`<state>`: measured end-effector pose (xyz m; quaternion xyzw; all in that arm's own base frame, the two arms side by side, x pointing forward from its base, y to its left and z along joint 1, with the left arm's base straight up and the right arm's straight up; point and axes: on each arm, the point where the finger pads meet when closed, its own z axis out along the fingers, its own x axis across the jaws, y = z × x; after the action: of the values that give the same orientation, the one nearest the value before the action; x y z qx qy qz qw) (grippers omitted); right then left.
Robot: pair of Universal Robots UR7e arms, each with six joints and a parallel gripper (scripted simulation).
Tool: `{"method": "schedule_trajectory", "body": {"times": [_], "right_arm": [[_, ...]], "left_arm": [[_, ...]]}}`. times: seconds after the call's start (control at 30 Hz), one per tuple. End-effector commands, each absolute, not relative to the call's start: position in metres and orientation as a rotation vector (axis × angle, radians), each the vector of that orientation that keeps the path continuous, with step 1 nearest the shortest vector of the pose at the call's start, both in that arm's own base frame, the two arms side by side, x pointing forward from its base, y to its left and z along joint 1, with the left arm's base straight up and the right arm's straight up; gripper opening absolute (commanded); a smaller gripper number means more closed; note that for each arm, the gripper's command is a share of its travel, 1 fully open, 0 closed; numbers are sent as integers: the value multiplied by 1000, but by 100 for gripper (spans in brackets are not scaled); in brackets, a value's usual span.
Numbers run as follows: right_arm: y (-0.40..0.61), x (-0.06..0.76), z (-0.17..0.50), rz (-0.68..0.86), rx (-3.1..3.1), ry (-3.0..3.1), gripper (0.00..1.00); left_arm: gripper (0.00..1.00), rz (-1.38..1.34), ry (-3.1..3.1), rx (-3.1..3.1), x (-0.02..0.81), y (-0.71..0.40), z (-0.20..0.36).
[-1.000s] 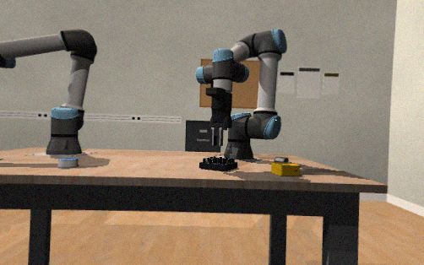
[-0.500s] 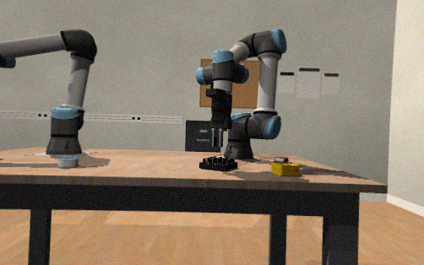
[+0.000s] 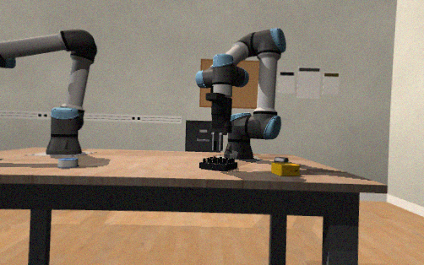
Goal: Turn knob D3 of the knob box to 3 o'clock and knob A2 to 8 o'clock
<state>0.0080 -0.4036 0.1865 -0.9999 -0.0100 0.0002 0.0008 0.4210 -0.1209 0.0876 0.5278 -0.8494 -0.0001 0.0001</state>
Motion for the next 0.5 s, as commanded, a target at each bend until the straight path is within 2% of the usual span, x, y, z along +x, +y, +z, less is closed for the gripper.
{"method": "schedule_trajectory", "body": {"times": [0.0, 0.47], "right_arm": [[-404, 8, 187, 0, -3141, -31, 100], [-404, 8, 187, 0, -3141, -31, 100]], "left_arm": [[46, 2, -2669, 1658, 421, -121, 82], [46, 2, -2669, 1658, 422, -121, 68]]}}
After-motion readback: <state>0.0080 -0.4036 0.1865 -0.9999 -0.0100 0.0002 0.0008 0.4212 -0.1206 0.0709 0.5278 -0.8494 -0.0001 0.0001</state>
